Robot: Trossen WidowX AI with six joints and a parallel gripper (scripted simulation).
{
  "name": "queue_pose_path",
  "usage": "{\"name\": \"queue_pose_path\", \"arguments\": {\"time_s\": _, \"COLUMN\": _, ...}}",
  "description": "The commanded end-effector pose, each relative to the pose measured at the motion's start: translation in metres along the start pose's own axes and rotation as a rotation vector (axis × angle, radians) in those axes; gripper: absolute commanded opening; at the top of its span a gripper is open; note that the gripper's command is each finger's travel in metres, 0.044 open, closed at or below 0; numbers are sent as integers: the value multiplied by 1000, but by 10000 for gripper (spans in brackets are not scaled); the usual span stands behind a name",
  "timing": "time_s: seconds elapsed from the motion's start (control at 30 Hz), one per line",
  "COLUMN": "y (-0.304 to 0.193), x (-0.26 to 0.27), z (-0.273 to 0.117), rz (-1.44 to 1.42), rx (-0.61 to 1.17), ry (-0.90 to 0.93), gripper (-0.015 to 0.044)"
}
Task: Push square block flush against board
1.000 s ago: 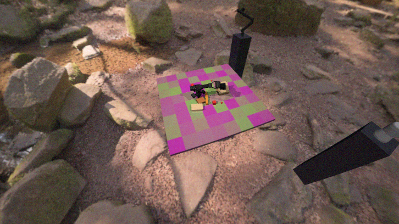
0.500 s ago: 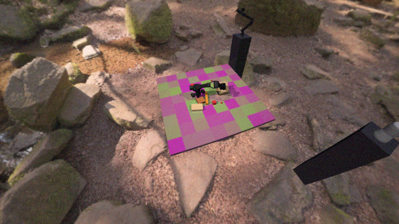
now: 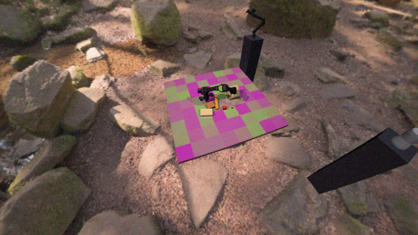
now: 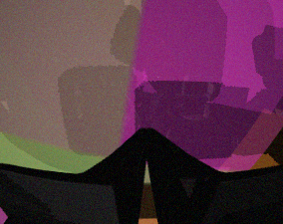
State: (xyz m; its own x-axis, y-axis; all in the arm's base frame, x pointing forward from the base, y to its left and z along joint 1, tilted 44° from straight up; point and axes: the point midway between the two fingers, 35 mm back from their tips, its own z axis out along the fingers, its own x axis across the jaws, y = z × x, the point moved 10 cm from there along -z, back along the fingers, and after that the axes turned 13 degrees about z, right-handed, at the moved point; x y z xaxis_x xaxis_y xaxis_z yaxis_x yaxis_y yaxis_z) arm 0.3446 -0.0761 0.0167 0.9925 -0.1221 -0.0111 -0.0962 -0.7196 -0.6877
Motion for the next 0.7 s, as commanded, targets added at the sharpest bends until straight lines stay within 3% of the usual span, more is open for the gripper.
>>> {"name": "queue_pose_path", "arguments": {"time_s": 0.0, "y": 7, "x": 3, "z": -1, "rz": -4, "rx": -4, "ry": 4, "gripper": 0}}
{"name": "queue_pose_path", "arguments": {"time_s": 0.07, "y": 3, "x": 1, "z": -3, "rz": 0, "rx": -1, "ry": 1, "gripper": 0}}
{"name": "queue_pose_path", "arguments": {"time_s": 0.23, "y": 2, "x": 0, "z": -56, "rz": -4, "rx": -6, "ry": 3, "gripper": 0}}
{"name": "queue_pose_path", "arguments": {"time_s": 0.43, "y": 2, "x": -1, "z": -56, "rz": -3, "rx": -6, "ry": 3, "gripper": 0}}
{"name": "queue_pose_path", "arguments": {"time_s": 0.67, "y": -17, "x": -44, "z": -56, "rz": 31, "rx": -5, "ry": 2, "gripper": 0}}
